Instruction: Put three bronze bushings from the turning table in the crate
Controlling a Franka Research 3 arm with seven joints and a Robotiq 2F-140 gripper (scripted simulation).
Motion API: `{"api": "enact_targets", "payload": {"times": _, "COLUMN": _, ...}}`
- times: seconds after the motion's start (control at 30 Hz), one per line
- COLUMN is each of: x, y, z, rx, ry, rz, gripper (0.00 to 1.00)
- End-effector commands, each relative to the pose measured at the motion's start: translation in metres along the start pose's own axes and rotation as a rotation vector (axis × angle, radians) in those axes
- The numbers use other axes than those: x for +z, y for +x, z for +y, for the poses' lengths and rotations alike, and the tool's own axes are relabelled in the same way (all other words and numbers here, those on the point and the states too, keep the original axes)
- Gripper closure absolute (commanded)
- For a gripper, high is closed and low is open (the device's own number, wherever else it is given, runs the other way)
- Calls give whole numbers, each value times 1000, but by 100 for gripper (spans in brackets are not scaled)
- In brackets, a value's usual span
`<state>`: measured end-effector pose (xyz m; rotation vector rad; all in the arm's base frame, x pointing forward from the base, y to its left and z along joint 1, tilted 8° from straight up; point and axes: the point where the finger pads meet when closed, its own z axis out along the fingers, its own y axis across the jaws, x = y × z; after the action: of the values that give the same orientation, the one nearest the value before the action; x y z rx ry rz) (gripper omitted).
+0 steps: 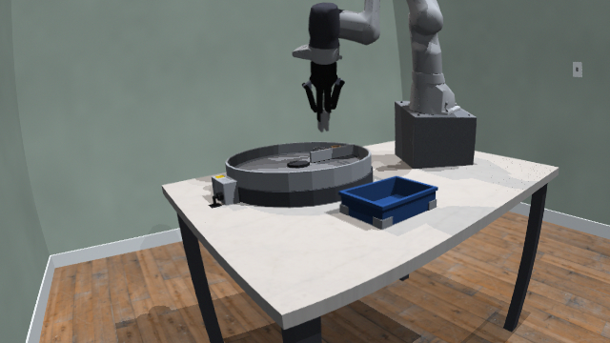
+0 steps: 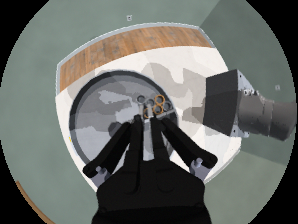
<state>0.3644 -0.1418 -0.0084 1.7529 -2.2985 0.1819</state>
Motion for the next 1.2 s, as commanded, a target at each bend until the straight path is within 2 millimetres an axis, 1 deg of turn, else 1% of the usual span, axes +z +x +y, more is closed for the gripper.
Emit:
{"api": "enact_targets", "payload": {"times": 0.0, "x": 4, "y": 4, "z": 4, "rx": 159, "ry": -23, "rz": 49, "gripper": 94}}
{"api": "enact_targets", "payload": {"times": 0.13, "x": 5, "y": 3, "z": 3, "rx": 173, "ry": -27, "rz": 67, "gripper": 94}}
{"api": "enact_targets", "payload": {"times": 0.63, "x": 18, "y": -10, "z": -4, "rx": 316, "ry": -88, "rz": 236, "gripper": 94}}
{"api": "enact_targets", "payload": {"times": 1.17, "x": 20, "y": -12, "z": -5, "rx": 341, "ry": -96, "rz": 267, "gripper": 94}}
